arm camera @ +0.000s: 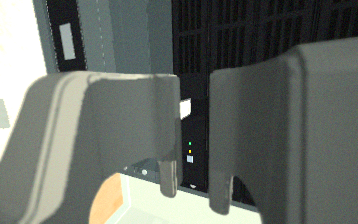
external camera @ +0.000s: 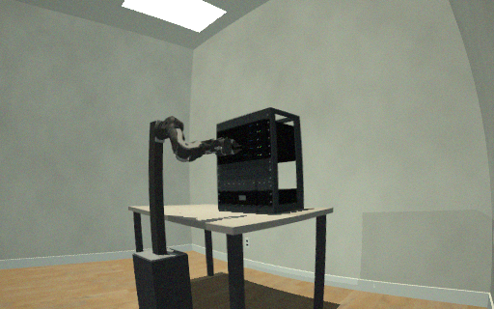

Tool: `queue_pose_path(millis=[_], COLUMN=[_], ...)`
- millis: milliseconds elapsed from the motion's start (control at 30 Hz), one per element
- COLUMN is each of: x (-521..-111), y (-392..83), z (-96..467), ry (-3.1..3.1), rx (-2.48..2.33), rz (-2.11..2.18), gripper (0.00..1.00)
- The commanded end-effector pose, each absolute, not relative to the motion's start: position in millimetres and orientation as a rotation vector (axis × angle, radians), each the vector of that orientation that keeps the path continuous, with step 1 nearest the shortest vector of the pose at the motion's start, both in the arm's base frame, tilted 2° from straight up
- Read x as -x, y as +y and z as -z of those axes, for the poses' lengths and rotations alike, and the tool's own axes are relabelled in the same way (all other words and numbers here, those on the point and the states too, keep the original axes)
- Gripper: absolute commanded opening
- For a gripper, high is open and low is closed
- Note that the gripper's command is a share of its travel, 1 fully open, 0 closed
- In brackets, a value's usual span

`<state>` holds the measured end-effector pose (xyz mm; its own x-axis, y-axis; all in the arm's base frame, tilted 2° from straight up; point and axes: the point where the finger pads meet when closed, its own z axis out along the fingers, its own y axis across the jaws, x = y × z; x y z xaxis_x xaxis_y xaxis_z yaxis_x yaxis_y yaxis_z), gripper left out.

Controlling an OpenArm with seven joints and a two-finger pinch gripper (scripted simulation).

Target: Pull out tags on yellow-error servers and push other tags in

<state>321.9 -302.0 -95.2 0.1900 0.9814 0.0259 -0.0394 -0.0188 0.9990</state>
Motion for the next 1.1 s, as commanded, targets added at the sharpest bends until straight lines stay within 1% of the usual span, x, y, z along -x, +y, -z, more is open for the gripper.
queue_pose_path(millis=[0, 200, 1067], x=[-321.8, -322.0, -321.6], y=[-303.4, -304.8, -303.8], z=[95.3, 79.5, 88.6], ry=[1.030, 1.021, 1.029], rx=[-1.305, -1.298, -1.306], rz=[-1.095, -1.097, -1.093], gripper=[0.10, 0.10, 0.10])
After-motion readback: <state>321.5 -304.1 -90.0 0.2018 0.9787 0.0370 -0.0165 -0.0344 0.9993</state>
